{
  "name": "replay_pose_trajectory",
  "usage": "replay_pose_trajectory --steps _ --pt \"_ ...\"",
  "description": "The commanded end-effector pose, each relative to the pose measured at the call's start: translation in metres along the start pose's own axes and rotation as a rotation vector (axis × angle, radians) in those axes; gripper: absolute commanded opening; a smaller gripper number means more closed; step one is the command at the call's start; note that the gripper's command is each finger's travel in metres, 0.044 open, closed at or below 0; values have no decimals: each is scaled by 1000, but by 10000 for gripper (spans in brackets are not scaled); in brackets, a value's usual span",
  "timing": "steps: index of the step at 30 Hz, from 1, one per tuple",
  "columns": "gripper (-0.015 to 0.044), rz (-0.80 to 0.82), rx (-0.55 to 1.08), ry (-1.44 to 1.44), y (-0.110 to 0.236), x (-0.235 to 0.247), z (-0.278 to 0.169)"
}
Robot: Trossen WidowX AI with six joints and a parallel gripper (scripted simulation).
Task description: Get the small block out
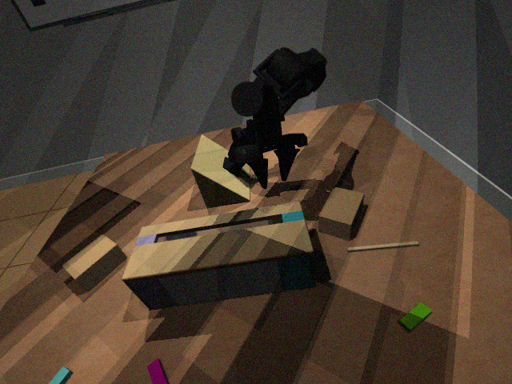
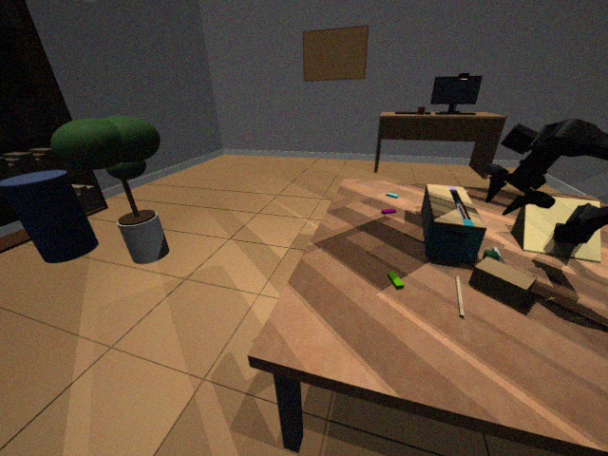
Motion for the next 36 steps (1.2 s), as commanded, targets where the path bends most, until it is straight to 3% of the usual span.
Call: replay_pose_trajectory --steps 1,19,36 --pt "285 -31 53 -705 -3 -26 6" --pt "285 -31 53 -695 -4 -26 6" --pt "285 2 34 1082 -34 -32 12"
Point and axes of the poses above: the point midway between the two fingers, 35 mm back from their tips, its own y axis back along the fingers, its own x axis across the jaws, z = x × y, the point moved 6 cm from there along y, back along the fingers, and after that the axes turned 3 degrees about -y, right-handed, at the moved point
